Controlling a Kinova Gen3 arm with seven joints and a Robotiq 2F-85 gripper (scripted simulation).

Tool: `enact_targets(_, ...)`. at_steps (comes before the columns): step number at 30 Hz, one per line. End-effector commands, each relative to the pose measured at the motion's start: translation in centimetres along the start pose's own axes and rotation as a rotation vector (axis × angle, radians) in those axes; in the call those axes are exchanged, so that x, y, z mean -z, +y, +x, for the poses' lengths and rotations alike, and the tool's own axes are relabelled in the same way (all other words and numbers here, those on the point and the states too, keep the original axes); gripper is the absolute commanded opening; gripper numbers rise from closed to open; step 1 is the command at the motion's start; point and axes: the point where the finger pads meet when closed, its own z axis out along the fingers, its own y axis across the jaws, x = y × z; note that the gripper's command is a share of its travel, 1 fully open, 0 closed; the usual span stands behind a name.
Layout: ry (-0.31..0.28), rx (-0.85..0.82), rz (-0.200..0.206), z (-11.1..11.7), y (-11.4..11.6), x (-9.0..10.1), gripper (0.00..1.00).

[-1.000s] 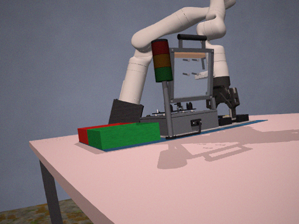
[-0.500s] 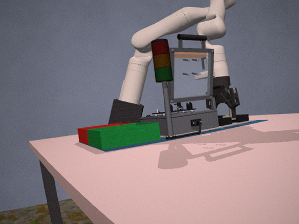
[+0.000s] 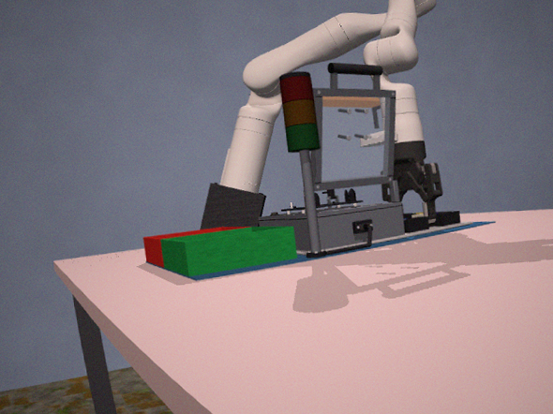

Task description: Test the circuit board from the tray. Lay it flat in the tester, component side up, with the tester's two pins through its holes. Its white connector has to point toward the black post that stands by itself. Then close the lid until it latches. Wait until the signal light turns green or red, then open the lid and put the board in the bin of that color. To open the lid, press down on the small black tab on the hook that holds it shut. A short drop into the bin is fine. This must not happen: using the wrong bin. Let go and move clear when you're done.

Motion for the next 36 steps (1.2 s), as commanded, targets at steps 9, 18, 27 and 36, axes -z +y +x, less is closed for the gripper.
enact_targets(9,0.002,-0.003,0.002,0.02,0.02,-0.10,0.87)
enact_targets(18,0.002,-0.003,0.002,0.02,0.02,-0.10,0.83)
enact_targets(27,0.002,-0.003,0.002,0.02,0.02,-0.10,0.83)
enact_targets(36,0.002,-0.003,0.002,0.00,-0.01,-0.10,0.80)
